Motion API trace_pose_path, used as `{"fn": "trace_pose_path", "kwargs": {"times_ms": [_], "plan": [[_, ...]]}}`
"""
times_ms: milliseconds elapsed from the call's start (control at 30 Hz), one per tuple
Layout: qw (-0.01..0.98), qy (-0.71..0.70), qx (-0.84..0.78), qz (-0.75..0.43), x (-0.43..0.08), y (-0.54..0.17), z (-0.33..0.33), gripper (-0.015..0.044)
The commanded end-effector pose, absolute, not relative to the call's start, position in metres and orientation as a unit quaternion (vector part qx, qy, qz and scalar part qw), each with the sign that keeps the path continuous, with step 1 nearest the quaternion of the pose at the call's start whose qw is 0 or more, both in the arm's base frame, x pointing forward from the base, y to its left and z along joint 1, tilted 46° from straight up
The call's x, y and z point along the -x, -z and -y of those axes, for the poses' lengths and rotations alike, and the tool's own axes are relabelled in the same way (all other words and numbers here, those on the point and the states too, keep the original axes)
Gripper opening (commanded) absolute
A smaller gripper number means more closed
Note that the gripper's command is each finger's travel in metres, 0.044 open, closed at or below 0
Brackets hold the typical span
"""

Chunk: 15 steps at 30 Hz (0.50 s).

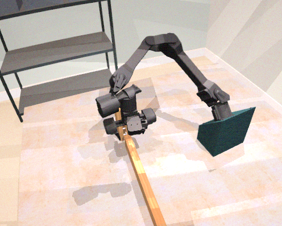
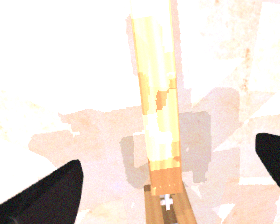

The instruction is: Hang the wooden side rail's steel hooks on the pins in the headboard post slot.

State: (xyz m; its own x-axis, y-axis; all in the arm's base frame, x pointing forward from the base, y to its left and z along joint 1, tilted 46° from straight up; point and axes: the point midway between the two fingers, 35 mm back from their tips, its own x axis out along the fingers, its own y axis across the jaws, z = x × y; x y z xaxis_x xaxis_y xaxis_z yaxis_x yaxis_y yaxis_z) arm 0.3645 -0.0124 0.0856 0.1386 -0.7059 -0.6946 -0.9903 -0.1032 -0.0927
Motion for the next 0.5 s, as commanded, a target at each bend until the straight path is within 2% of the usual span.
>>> {"fn": "trace_pose_path", "kwargs": {"times_ms": [0,467], "plan": [[0.295,-0.247,0.696,-0.607,-0.367,-0.086,0.012,0.0440],[0.295,-0.246,0.696,-0.607,-0.374,-0.052,0.047,0.0440]]}}
